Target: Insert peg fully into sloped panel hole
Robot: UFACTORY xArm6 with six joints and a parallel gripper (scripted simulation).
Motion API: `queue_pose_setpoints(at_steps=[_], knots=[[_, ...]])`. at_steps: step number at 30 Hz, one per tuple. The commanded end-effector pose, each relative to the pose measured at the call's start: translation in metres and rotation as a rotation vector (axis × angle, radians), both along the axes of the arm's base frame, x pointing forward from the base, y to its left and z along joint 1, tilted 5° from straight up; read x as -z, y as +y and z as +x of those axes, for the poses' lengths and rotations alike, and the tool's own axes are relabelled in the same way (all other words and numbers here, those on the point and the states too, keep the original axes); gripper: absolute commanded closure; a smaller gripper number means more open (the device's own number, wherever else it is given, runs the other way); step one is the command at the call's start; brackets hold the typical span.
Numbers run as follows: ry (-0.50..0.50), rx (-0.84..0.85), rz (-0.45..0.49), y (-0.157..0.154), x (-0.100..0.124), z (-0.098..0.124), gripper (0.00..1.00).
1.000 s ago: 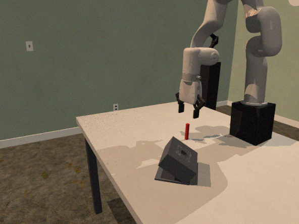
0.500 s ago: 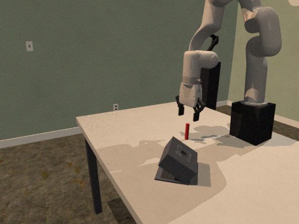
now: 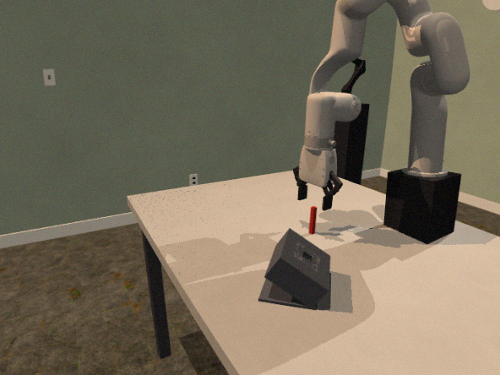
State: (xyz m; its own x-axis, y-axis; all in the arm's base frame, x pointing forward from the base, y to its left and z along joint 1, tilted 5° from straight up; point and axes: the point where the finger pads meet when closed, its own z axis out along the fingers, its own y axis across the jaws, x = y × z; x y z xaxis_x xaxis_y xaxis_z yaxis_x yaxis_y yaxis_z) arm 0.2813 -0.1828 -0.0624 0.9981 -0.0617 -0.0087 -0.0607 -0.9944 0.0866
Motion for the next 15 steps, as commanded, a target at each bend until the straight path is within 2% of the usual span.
queue_pose_setpoints(at_steps=[1,15], knots=[[-0.003,0.000,-0.001,-0.001,0.006,0.001,0.00],[-0.003,0.000,-0.001,-0.002,0.021,0.001,0.00]])
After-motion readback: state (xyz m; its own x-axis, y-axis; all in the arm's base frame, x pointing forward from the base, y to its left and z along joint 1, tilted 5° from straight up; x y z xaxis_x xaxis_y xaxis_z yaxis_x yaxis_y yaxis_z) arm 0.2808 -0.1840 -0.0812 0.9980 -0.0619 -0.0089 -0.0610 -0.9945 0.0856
